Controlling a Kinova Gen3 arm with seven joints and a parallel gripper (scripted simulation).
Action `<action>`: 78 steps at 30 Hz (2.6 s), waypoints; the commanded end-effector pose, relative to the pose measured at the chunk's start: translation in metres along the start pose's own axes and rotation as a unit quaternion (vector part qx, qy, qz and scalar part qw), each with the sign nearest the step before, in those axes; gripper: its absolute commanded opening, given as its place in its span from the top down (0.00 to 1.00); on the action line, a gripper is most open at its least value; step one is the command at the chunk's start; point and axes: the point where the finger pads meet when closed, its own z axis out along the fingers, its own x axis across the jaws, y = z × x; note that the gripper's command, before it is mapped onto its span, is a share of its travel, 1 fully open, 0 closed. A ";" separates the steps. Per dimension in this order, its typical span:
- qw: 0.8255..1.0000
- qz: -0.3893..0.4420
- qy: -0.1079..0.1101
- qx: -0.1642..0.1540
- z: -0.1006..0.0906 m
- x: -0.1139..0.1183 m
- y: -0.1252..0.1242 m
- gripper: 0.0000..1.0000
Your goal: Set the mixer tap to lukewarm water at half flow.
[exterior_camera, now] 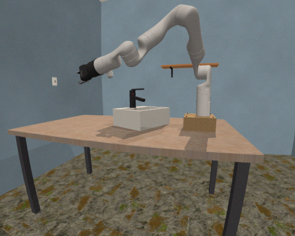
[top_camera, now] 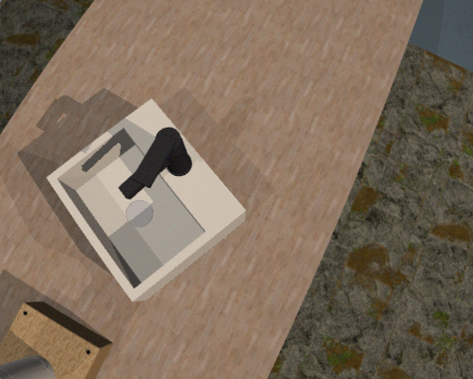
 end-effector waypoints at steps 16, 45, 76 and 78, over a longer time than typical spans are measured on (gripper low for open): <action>1.000 0.001 -0.001 0.000 0.000 -0.002 0.000 0.00; 0.972 0.089 0.053 0.210 0.053 -0.036 -0.192 0.00; 0.691 0.377 0.370 0.494 -0.059 -0.016 -0.489 0.00; 0.673 0.397 0.389 0.489 -0.067 -0.019 -0.492 0.00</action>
